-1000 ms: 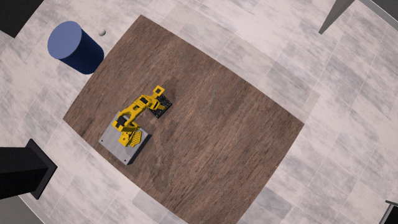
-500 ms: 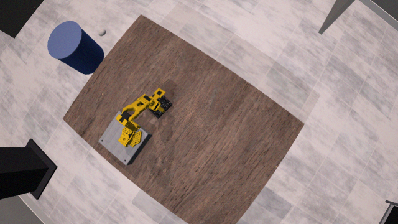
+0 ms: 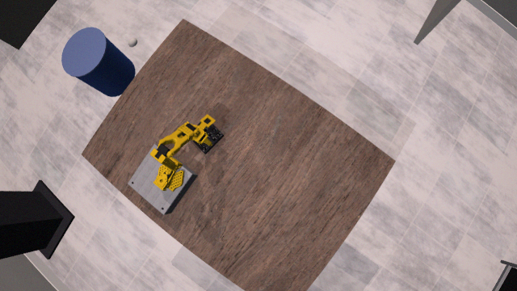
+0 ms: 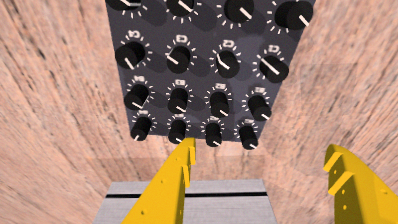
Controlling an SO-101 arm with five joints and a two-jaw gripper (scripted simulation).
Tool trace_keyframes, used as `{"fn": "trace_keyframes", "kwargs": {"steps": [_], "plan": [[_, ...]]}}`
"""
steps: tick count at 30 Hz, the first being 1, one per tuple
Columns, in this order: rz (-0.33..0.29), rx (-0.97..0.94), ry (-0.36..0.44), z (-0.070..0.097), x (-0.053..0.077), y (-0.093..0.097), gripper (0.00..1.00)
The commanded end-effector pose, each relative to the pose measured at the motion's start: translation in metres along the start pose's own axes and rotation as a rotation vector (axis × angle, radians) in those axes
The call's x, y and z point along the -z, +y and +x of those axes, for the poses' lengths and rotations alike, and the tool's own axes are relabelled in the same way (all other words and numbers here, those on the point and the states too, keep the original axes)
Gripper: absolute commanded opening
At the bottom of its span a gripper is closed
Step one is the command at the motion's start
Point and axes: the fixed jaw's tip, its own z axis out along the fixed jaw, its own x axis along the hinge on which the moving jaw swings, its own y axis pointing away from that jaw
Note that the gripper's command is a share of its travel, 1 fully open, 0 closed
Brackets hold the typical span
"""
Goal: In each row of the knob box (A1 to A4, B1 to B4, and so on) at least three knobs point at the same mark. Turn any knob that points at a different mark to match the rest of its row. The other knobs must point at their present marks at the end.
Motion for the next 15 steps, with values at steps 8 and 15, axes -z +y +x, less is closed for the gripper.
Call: {"fn": "trace_keyframes", "kwargs": {"steps": [8, 15], "plan": [[0.002, -0.160, 0.017, 0.002, -0.001, 0.012, 0.32], [0.004, -0.347, 0.017, 0.002, -0.001, 0.023, 0.26]]}}
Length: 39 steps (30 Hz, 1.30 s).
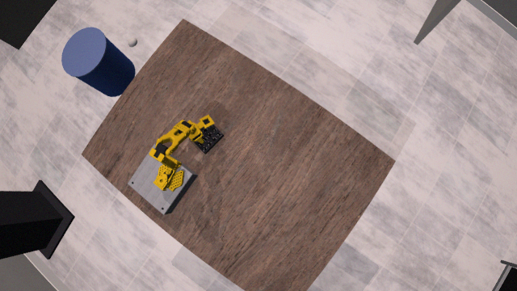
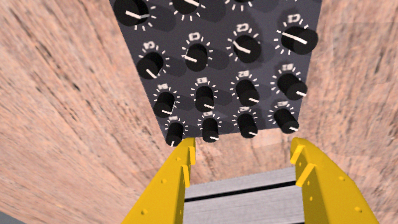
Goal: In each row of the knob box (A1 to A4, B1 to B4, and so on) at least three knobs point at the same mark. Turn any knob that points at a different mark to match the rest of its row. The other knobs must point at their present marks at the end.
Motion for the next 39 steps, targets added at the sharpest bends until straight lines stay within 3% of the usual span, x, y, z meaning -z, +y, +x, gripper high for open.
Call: {"fn": "trace_keyframes", "kwargs": {"steps": [1, 18, 39], "plan": [[0.008, -0.104, 0.016, 0.004, -0.001, 0.007, 0.25], [0.011, -0.461, 0.014, 0.013, -0.001, 0.025, 0.13], [0.012, -0.554, 0.013, 0.016, -0.001, 0.030, 0.10]]}}
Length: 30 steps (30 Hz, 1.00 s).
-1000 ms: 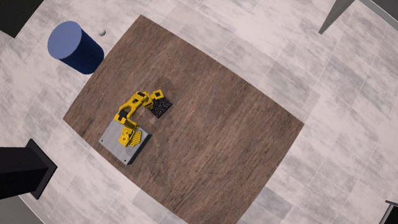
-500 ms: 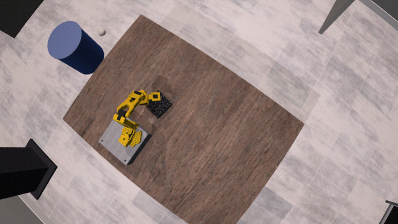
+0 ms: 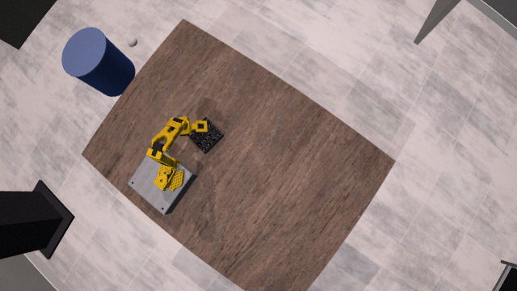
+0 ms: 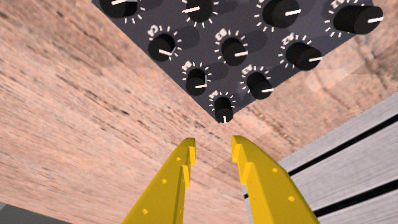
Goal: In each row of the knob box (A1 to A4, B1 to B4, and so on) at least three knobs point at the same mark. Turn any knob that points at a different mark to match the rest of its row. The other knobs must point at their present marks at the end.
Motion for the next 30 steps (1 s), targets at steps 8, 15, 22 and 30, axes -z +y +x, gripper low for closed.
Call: {"fn": "trace_keyframes", "kwargs": {"steps": [8, 15, 22, 30], "plan": [[0.016, 0.004, 0.007, 0.0031, -0.0013, -0.0025, 0.10], [0.016, 0.004, 0.007, 0.0039, -0.0013, -0.0047, 0.10], [0.016, 0.004, 0.007, 0.0050, -0.0012, -0.0076, 0.10], [0.016, 0.004, 0.007, 0.0054, -0.0012, -0.0085, 0.10]]}}
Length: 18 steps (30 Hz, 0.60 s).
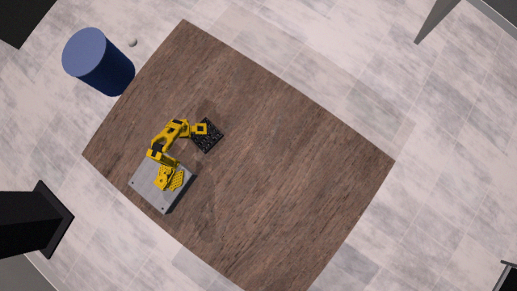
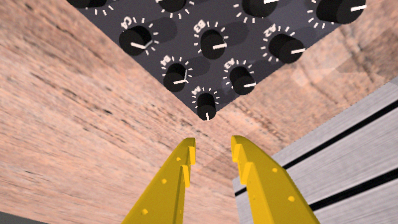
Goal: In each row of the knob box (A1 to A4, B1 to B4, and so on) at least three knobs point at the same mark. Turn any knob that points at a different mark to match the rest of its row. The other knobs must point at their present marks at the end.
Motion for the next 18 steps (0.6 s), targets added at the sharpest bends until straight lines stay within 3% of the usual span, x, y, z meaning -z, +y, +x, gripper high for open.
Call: {"fn": "trace_keyframes", "kwargs": {"steps": [1, 18], "plan": [[-0.017, 0.004, -0.006, 0.0013, 0.0018, 0.0018, 0.10], [-0.017, 0.004, -0.006, 0.0011, -0.0057, 0.0021, 0.10]]}}
